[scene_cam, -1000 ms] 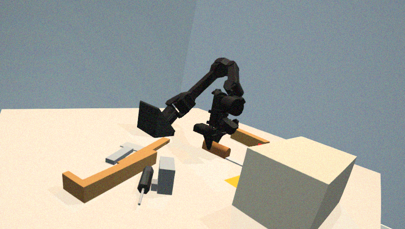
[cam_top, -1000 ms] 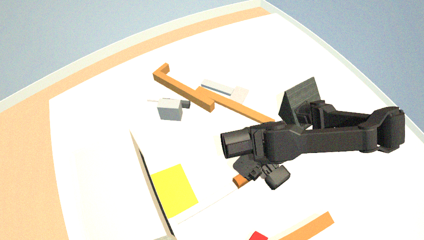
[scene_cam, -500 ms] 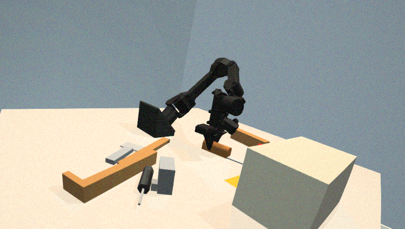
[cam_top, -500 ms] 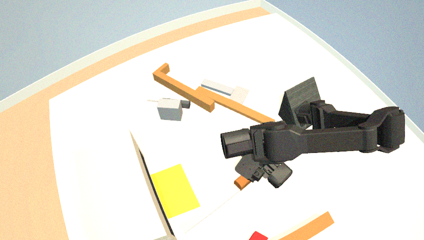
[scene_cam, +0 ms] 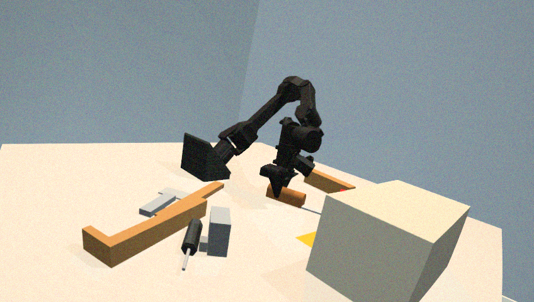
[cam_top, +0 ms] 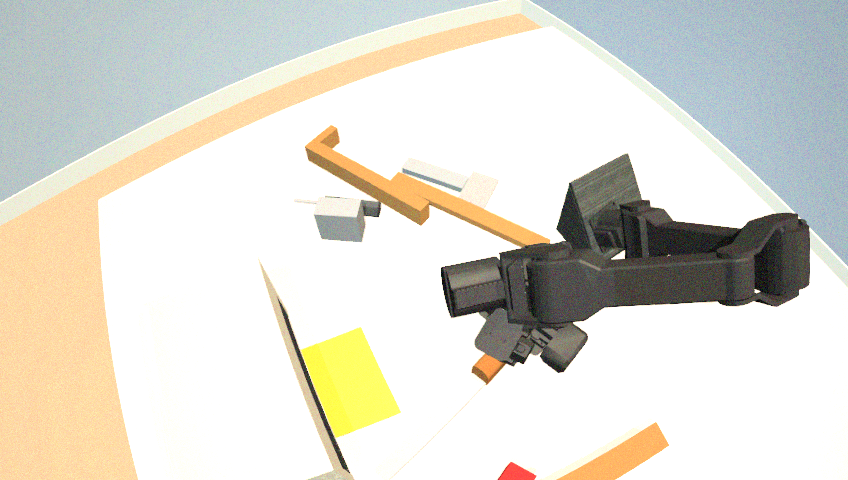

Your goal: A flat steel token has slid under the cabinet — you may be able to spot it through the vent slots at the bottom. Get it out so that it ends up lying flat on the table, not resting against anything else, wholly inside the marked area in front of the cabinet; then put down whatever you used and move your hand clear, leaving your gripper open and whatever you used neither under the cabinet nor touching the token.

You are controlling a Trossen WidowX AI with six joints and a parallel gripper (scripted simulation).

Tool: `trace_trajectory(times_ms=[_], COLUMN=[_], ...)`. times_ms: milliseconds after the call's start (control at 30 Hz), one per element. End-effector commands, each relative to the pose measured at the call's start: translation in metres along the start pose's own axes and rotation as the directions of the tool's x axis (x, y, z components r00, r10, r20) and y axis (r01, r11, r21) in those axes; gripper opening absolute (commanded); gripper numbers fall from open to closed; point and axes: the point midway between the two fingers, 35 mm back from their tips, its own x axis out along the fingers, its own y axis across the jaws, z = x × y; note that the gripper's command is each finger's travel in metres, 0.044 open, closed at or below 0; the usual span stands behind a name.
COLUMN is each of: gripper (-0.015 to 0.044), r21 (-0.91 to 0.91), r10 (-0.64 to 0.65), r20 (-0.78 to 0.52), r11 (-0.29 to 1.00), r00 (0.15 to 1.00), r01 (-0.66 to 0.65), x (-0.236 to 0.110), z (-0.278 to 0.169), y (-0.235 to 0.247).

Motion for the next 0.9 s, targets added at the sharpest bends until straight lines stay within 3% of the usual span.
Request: trace_trajectory(times_ms=[0,867], gripper=[0.0,0.0], r21=[-0.03,-0.164], r10=[0.0,-0.001], r20=[0.002,0.002], r11=[1.0,0.986], r00=[1.0,1.0], r01=[0.0,0.001], x=[0.0,-0.001], z=[0.001,0.002], y=[0.0,-0.01])
